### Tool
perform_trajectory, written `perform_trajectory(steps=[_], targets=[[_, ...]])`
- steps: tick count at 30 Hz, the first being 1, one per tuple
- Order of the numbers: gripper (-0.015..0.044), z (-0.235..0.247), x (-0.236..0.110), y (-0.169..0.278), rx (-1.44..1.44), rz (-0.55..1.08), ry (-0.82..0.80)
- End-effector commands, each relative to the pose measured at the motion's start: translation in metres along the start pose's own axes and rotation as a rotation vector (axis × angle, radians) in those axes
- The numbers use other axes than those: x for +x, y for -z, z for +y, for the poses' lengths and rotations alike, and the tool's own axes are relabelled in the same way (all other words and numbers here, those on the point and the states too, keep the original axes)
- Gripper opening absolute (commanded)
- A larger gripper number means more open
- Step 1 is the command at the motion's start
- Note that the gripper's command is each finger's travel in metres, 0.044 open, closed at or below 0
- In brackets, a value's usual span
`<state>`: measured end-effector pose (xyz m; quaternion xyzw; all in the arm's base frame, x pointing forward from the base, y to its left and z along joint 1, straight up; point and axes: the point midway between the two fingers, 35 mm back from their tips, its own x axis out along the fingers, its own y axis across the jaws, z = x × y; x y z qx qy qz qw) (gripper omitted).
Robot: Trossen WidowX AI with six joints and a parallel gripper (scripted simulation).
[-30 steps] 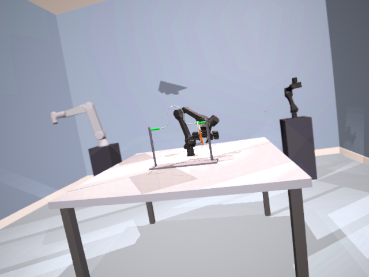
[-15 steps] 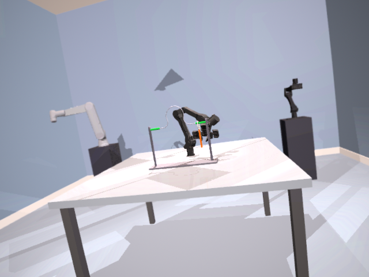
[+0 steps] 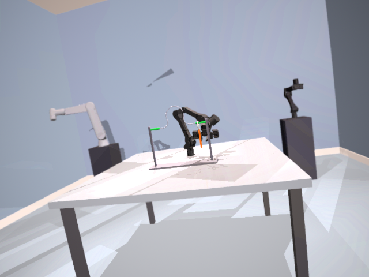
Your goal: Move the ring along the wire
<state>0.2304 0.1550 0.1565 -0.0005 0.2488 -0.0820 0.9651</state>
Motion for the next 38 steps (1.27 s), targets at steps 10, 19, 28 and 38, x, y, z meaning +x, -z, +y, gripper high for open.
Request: perform_trajectory(steps=[10,19,28,38], targets=[[0.0317,-0.001,-0.044,-0.001,-0.001,-0.004,-0.001],[0.0440,-0.002,-0.046,-0.002,-0.001,-0.006,-0.002],[0.0440,-0.002,-0.046,-0.002,-0.001,-0.006,-0.002],[0.0440,-0.002,-0.046,-0.002,-0.001,-0.006,-0.002]])
